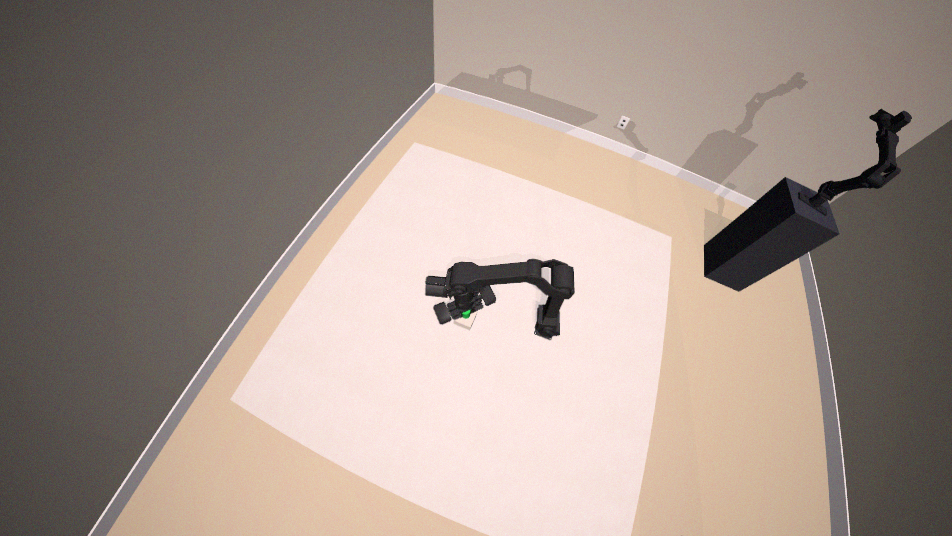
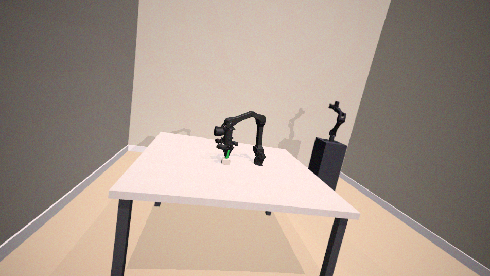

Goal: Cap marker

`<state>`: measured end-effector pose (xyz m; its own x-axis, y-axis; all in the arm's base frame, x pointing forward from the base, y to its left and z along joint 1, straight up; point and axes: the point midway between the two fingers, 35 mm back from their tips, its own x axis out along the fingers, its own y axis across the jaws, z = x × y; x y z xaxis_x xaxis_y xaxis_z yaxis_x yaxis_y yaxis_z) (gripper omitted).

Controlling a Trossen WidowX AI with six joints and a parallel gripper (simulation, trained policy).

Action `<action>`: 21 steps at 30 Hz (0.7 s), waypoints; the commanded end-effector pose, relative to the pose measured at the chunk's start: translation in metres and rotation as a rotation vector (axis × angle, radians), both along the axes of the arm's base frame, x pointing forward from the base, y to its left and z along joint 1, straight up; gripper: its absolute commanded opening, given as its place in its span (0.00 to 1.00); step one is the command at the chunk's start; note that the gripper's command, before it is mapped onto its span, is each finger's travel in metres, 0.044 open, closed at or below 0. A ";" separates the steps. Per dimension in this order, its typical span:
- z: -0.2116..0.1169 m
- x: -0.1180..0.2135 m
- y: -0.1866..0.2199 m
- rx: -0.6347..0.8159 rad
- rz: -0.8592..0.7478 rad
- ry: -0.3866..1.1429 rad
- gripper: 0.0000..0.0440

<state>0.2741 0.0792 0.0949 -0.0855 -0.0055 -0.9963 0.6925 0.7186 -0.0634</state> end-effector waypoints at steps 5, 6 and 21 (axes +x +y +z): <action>-0.015 -0.013 -0.008 -0.019 0.008 0.065 0.46; -0.015 -0.015 -0.008 -0.018 0.009 0.067 0.51; 0.004 -0.012 -0.007 0.012 0.017 -0.025 1.00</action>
<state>0.2596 0.0712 0.0923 -0.0835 -0.0055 -0.9965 0.6795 0.7311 -0.0610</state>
